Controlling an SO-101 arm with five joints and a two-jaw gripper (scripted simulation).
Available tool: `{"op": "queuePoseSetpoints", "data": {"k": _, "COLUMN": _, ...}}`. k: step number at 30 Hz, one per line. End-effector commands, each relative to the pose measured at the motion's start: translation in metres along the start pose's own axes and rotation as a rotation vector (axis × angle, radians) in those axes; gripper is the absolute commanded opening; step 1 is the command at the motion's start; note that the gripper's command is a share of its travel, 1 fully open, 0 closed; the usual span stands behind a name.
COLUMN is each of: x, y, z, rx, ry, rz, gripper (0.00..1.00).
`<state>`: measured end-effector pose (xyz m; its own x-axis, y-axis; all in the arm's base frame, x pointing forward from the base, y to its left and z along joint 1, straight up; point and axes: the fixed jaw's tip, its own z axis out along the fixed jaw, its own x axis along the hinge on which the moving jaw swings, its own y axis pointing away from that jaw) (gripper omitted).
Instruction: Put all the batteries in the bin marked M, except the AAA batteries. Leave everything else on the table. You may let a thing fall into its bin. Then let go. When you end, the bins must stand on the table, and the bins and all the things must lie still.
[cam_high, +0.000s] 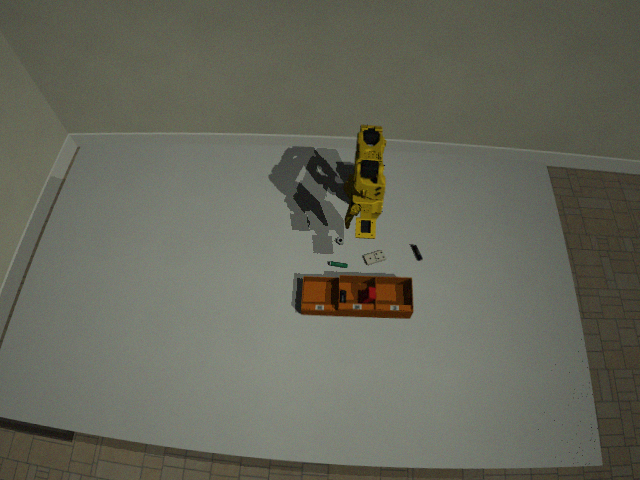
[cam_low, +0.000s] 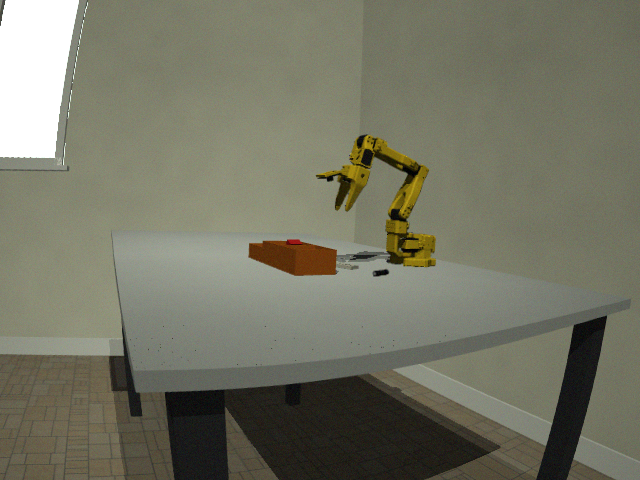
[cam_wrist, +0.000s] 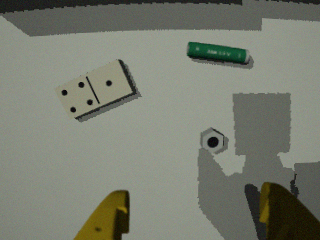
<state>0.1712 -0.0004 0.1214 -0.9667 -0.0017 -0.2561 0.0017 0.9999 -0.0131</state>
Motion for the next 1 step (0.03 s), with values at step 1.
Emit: {"op": "queuePoseSetpoints", "data": {"k": 1, "x": 0.0001, "y": -0.0019, "z": -0.0051, "rx": 0.003, "ry": -0.027, "rz": 0.004, "gripper": 0.25}}
